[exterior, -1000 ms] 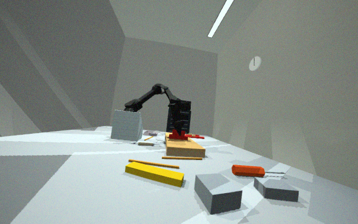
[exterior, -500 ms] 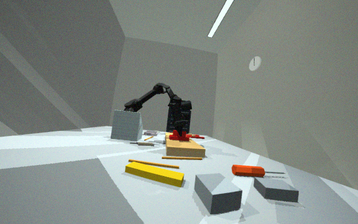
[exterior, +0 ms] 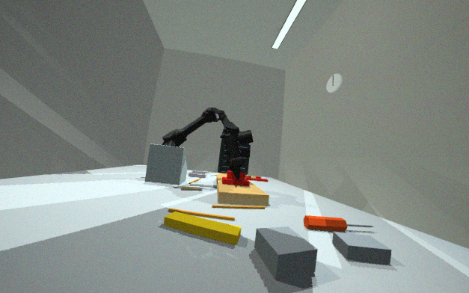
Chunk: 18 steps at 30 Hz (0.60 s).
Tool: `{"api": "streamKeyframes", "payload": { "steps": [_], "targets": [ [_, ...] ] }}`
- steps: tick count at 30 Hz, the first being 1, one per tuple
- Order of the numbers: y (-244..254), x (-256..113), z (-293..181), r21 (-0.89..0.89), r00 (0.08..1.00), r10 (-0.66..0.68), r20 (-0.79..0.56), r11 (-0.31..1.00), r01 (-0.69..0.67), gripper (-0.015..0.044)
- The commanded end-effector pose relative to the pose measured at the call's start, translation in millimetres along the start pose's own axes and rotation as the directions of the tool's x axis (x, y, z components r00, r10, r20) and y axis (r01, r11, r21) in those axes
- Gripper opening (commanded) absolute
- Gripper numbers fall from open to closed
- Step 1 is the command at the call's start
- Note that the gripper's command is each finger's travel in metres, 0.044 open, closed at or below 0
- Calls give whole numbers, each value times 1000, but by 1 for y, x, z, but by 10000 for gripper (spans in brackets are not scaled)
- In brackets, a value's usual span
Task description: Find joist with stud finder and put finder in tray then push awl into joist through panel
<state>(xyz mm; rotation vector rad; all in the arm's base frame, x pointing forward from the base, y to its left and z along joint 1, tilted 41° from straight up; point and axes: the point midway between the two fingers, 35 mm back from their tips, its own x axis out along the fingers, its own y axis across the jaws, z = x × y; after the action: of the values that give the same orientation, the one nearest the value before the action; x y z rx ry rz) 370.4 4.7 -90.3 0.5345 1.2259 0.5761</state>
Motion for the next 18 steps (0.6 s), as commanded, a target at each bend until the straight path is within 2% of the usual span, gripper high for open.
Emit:
{"api": "streamKeyframes", "payload": {
  "steps": [1,18],
  "targets": [
    [-11,0,0,-2,1000,-9,-1,1000,9,0],
    [-48,-1,1,-3,1000,-11,-1,1000,11,0]
  ]
}}
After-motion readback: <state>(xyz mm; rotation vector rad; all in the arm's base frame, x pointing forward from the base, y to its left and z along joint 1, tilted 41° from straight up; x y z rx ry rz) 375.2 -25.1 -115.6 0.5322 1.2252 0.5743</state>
